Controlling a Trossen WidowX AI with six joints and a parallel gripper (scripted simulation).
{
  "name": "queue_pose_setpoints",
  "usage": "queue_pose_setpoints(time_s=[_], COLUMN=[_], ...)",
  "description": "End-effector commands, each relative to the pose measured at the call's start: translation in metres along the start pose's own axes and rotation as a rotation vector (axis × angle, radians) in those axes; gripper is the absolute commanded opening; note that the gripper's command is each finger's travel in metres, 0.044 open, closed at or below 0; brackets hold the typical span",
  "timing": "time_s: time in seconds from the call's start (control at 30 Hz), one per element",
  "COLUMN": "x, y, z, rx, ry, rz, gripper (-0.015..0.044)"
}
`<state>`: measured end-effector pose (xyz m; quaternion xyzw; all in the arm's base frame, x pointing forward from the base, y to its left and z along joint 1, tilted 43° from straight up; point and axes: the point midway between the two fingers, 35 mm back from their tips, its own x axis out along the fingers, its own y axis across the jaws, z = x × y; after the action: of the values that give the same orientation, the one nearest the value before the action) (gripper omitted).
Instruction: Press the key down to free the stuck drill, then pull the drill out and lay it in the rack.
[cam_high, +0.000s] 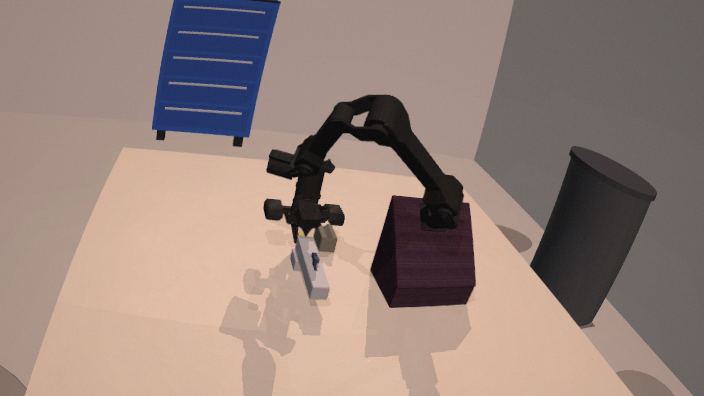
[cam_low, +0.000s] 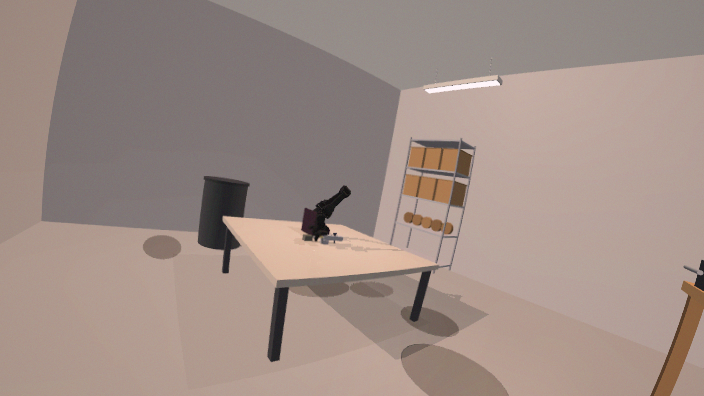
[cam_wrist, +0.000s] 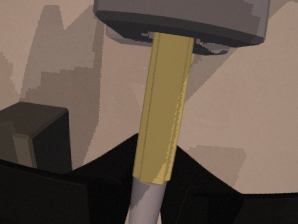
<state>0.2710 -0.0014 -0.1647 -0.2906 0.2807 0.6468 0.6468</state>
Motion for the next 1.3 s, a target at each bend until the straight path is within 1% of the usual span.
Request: queue_pose_setpoints(time_s=[0.0, 0.53, 1.27], x=[-0.002, -0.004, -0.006], y=[0.000, 0.000, 0.000], z=[0.000, 0.000, -0.030], rx=[0.001, 0.001, 0.000], ry=[-0.002, -0.002, 0.000], rz=[-0.002, -0.002, -0.003], gripper=[0.0000, 0.0000, 0.0000])
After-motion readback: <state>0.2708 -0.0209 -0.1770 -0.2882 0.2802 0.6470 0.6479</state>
